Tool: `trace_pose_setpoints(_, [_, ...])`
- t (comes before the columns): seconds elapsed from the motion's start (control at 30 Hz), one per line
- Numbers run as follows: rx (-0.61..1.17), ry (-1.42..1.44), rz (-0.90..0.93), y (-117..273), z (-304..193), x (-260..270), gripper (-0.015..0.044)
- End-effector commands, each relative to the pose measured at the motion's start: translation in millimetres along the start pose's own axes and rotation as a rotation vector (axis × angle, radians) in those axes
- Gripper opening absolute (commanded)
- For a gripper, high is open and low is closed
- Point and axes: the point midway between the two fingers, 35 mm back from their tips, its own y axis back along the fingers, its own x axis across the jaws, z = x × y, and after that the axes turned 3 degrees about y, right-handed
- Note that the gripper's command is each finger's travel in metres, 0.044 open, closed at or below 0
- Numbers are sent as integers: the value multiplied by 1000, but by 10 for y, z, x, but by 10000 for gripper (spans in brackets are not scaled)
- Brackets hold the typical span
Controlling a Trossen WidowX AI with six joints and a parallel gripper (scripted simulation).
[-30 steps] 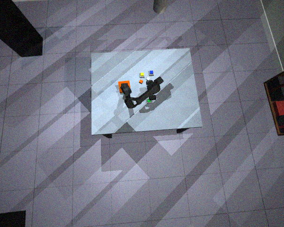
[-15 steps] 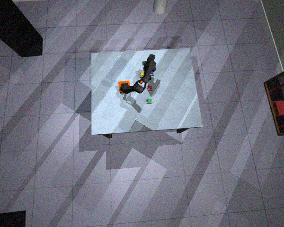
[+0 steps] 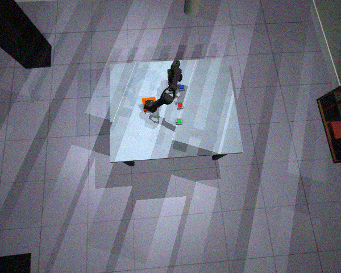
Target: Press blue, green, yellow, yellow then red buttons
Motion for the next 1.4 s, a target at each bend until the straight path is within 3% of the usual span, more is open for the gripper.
trace_pose_setpoints(0.0, [17,12,-31,-346,-63,-74,20])
trace_pose_setpoints(0.8, [16,11,-33,-663,-67,-87,20])
trace_pose_setpoints(1.37, [16,11,-33,-673,-68,-88,20])
